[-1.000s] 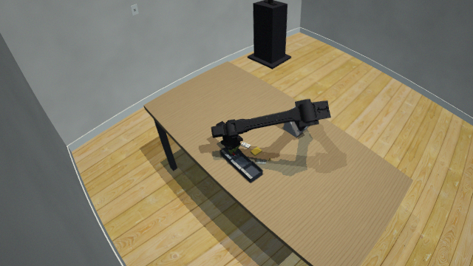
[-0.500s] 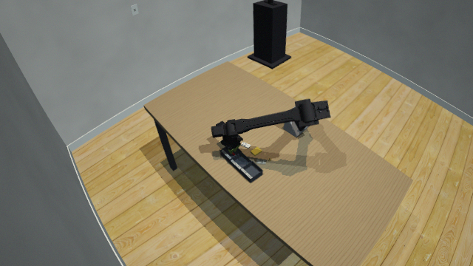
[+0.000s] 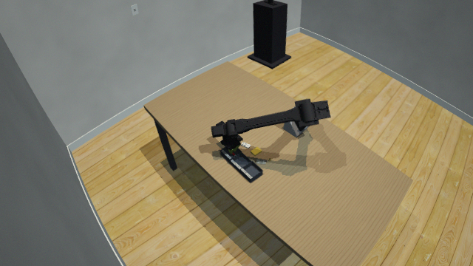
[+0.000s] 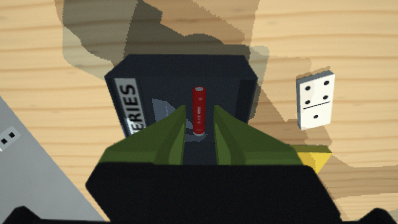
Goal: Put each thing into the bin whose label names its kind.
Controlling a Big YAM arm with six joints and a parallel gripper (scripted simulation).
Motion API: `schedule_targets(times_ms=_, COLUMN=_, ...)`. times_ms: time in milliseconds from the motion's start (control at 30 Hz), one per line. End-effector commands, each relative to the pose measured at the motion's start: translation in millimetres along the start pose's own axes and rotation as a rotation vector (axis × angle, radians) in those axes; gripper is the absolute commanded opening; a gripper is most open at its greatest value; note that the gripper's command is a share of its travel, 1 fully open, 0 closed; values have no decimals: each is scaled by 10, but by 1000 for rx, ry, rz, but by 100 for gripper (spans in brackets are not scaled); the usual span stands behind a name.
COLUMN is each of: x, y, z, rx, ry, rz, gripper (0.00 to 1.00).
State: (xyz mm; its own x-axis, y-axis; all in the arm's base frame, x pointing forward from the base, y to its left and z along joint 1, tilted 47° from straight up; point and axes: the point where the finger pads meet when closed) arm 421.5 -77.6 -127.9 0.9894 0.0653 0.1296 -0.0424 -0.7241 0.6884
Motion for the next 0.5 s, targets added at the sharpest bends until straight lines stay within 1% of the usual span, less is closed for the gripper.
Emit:
schedule_targets(times_ms=0, x=64, y=98, z=165, rx=-10, ry=-3, rz=16, gripper=23)
schedule_targets(times_ms=233, x=80, y=105, z=169, rx=-12, ry=-1, rz=18, gripper=23)
schedule_targets(times_ms=467, x=74, y=191, z=185, rx=-13, ry=-4, rz=21, gripper=23)
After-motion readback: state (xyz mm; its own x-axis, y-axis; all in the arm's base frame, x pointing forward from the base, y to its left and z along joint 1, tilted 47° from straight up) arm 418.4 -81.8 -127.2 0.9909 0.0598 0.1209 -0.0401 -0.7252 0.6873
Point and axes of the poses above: the point where the finger pads meet when closed, its own y axis back along the fingers, its own x axis across the jaws, z = x × y, and after that the axes turned 14 degrees about y, right-handed
